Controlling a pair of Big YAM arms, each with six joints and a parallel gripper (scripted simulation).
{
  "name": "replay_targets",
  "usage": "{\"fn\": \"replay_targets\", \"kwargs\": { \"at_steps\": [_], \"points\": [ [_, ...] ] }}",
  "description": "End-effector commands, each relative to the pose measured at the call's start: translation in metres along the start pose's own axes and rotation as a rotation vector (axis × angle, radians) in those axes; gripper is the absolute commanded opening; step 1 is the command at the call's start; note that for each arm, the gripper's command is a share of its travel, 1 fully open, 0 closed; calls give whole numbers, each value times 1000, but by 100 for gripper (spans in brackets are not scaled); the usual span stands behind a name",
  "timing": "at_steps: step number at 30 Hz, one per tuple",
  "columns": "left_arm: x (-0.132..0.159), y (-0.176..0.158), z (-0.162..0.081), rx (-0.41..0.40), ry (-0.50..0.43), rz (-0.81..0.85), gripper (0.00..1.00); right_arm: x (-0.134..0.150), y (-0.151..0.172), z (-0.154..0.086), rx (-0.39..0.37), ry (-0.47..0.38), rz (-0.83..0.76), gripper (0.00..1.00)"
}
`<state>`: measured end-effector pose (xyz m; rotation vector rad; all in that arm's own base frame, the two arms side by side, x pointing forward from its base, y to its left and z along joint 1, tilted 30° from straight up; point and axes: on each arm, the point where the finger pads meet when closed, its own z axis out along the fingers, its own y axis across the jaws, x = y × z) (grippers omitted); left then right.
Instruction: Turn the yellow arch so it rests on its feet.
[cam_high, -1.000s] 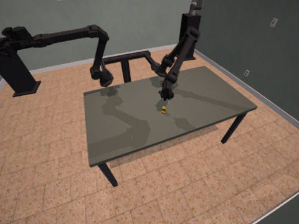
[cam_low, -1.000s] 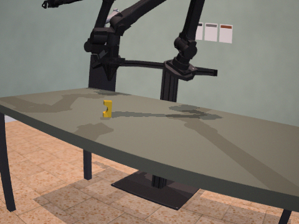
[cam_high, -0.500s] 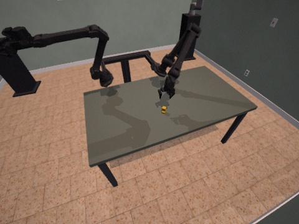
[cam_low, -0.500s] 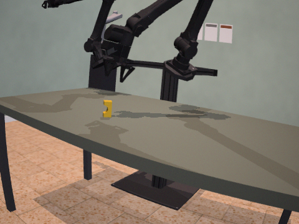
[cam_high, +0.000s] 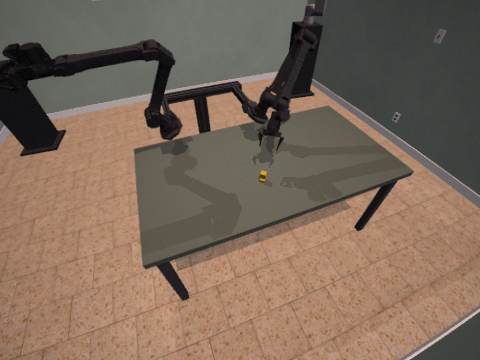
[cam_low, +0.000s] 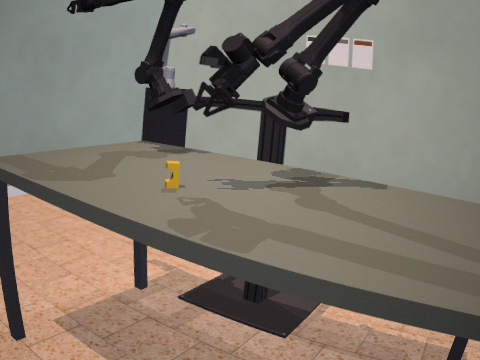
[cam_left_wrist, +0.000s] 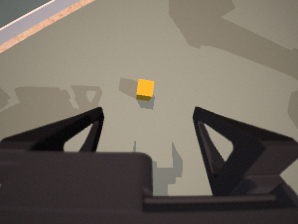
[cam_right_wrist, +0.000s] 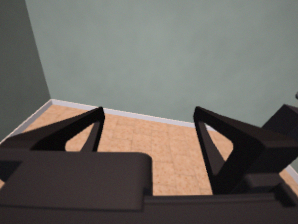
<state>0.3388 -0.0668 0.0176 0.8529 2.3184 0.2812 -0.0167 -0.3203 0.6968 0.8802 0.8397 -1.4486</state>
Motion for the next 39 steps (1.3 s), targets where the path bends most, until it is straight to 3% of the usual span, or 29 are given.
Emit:
{"fn": "replay_targets", "kwargs": {
  "at_steps": [1, 8, 16, 30, 39],
  "points": [
    [4, 4, 7, 11, -58, 175, 100, -8, -4, -5, 8, -11, 2, 100],
    [-2, 4, 5, 5, -75, 180, 100, -8, -4, -5, 8, -11, 2, 100],
    [12, 5, 16, 11, -58, 176, 100, -8, -4, -5, 8, -11, 2, 100],
    [51, 18, 73, 0, -68, 176, 100, -8, -4, -5, 8, -11, 2, 100],
    [64, 18, 85, 3, -64, 176, 100, -8, -4, -5, 8, -11, 2, 100]
  ]
}}
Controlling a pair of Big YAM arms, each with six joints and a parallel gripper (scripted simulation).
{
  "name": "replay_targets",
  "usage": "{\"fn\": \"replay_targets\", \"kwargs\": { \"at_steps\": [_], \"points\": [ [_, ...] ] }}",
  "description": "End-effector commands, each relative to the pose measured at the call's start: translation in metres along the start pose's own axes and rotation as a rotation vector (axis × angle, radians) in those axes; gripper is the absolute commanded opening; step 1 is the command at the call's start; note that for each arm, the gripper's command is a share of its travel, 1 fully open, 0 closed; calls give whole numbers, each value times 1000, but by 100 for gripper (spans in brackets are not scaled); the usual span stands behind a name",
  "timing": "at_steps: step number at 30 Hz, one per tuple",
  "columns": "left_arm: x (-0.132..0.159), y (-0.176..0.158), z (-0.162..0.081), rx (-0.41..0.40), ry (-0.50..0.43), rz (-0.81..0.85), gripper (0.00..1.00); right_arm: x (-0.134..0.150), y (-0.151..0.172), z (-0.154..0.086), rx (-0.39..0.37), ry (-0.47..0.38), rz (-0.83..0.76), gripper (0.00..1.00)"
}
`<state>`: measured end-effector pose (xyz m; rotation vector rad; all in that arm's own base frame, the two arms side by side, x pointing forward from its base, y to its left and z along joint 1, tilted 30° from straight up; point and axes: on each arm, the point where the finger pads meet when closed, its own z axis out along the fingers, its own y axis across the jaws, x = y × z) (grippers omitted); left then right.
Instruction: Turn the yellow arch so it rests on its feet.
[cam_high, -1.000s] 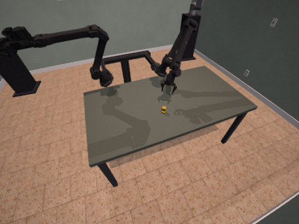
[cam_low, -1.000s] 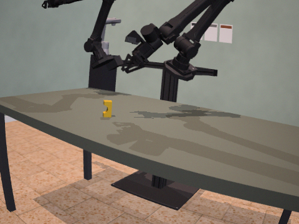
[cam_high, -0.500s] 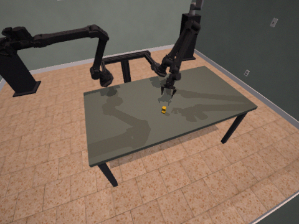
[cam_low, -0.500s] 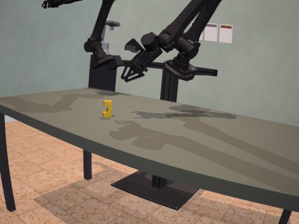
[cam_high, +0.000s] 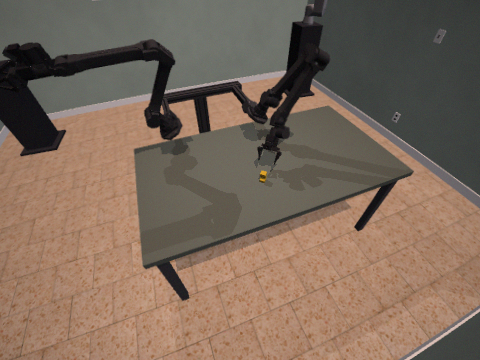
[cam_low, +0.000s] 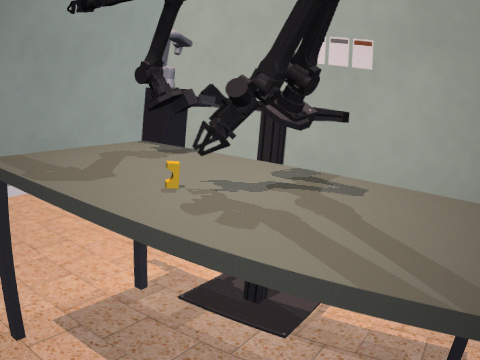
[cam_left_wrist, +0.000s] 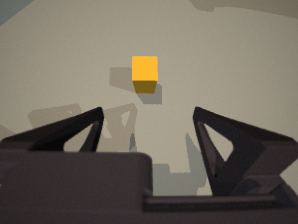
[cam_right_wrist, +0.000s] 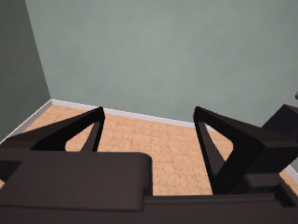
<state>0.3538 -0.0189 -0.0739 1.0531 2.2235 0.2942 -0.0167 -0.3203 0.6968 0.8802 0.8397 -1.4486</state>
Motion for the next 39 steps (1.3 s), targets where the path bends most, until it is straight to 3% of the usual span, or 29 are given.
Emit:
{"fn": "replay_targets", "kwargs": {
  "at_steps": [1, 12, 22, 39],
  "points": [
    [-2, 10, 6, -29, -19, 16, 100, -8, -4, -5, 8, -11, 2, 100],
    [-6, 9, 3, -30, -30, 26, 100, -8, -4, -5, 8, -11, 2, 100],
    [-6, 4, 41, -20, -24, 13, 100, -8, -4, -5, 8, -11, 2, 100],
    [-6, 6, 39, -25, -26, 10, 100, -8, -4, -5, 8, -11, 2, 100]
  ]
}}
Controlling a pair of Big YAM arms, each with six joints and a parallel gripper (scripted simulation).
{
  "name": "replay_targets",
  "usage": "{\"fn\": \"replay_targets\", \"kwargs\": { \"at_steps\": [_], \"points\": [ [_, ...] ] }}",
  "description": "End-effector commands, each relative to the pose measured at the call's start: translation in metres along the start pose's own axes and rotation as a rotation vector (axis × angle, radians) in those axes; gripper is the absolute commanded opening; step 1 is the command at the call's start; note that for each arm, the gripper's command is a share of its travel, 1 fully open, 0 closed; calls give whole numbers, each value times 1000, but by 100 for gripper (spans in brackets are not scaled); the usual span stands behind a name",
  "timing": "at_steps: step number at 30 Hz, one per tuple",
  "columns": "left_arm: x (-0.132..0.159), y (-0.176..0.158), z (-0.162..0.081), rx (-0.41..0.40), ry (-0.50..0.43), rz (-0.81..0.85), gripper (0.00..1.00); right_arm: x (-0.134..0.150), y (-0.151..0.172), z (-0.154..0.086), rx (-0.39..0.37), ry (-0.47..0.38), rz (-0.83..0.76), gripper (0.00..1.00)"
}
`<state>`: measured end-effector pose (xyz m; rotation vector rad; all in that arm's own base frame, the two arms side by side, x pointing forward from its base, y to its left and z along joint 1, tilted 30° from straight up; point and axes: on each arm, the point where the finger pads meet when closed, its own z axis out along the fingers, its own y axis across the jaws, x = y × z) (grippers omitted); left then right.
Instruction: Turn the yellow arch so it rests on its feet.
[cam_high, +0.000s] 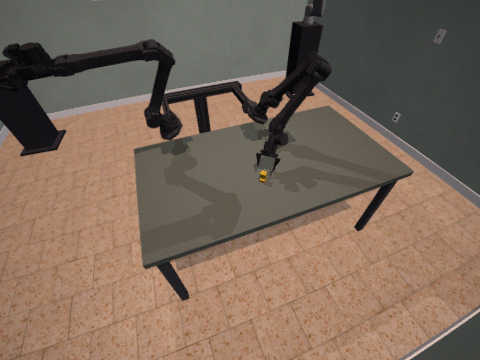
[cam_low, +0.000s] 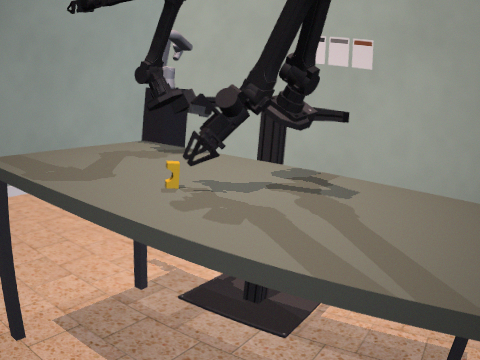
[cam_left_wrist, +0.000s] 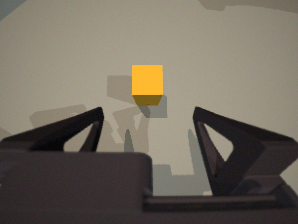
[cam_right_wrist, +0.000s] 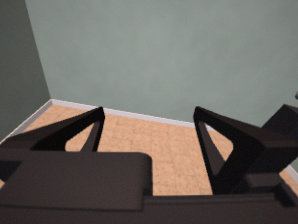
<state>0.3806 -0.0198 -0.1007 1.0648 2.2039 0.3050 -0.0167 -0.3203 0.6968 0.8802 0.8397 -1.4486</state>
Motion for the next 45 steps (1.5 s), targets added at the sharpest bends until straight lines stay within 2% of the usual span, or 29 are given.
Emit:
{"fn": "replay_targets", "kwargs": {
  "at_steps": [1, 45],
  "points": [
    [-5, 3, 1, -15, -16, -5, 100, -8, -4, -5, 8, -11, 2, 100],
    [-6, 1, 6, -5, -11, -4, 100, -8, -4, -5, 8, -11, 2, 100]
  ]
}}
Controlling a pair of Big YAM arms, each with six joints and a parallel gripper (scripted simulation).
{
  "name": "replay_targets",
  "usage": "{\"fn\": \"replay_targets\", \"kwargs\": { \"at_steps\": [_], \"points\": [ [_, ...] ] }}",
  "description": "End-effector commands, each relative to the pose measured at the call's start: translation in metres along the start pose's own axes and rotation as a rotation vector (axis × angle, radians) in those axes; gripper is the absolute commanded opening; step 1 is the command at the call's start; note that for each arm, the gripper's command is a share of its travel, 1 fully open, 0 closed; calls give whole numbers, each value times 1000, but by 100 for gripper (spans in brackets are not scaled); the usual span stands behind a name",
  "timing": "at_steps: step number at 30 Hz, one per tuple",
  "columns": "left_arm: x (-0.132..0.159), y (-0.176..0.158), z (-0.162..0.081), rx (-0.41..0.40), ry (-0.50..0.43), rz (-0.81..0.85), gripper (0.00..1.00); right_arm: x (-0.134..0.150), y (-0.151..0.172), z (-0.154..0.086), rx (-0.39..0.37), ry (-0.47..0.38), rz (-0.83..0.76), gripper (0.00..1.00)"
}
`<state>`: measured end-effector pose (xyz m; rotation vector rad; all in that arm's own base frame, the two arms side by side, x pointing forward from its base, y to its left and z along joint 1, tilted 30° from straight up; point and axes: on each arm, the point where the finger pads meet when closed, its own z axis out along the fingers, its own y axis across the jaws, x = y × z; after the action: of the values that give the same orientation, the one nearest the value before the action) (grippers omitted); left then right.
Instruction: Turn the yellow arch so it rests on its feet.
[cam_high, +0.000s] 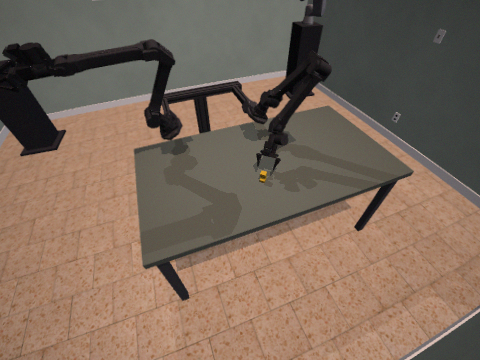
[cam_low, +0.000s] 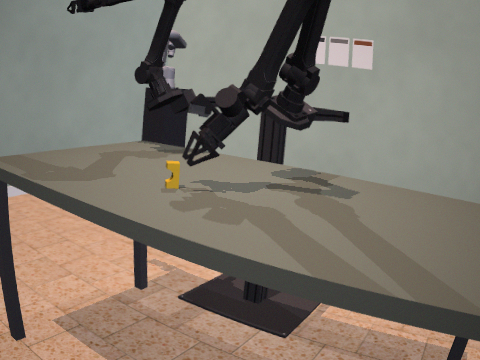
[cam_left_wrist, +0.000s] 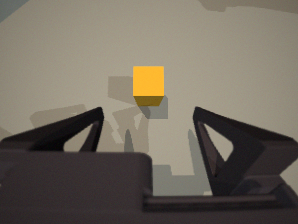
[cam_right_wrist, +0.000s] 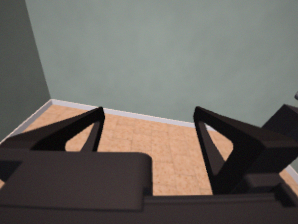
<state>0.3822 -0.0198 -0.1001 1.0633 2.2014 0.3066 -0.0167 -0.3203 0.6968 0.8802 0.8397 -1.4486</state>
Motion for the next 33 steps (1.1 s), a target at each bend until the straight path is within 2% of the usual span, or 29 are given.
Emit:
{"fn": "replay_targets", "kwargs": {
  "at_steps": [1, 21, 33],
  "points": [
    [-6, 0, 6, -7, -13, -3, 100, -8, -4, -5, 8, -11, 2, 100],
    [-5, -1, 58, -7, -12, -4, 100, -8, -4, -5, 8, -11, 2, 100],
    [-12, 4, 58, -18, -26, 0, 100, -8, -4, -5, 8, -11, 2, 100]
  ]
}}
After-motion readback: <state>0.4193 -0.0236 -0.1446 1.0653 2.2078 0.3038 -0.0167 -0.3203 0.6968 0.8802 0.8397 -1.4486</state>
